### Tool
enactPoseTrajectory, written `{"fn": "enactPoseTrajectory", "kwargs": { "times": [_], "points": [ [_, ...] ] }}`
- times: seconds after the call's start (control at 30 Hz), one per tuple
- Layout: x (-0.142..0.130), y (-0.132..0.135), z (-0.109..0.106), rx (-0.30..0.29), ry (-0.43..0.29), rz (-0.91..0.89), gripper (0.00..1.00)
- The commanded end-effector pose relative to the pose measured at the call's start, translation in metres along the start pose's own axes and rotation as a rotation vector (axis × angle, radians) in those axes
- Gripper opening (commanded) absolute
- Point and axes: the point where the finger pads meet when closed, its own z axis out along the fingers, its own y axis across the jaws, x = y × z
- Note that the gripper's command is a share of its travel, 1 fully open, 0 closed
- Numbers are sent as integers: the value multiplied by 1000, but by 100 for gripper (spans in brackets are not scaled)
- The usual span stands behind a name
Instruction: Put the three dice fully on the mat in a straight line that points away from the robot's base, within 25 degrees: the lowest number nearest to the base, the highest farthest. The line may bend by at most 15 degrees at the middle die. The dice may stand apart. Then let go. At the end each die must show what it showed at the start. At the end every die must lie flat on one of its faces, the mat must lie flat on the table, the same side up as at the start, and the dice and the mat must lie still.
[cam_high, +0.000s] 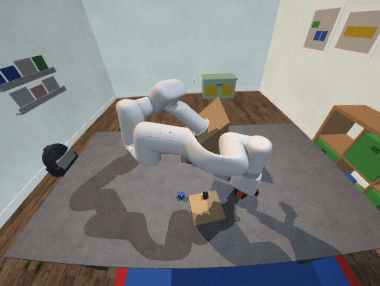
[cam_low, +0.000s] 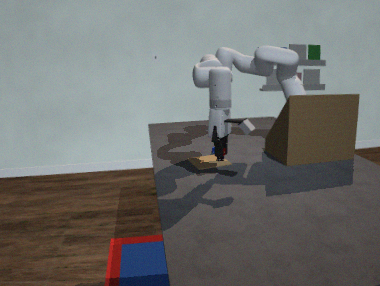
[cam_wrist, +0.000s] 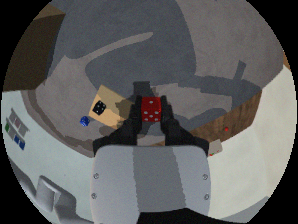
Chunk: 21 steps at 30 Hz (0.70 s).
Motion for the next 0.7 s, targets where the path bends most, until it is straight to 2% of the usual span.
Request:
{"fn": "enactPoseTrajectory", "kwargs": {
  "times": [0.0,0.43,0.67],
  "points": [
    [-1,0,-30,-2,0,1,21],
    [-2,-1,-31,-2,1,-5,21],
    [-40,-31,-36,-14,9,-222,21]
  ]
}}
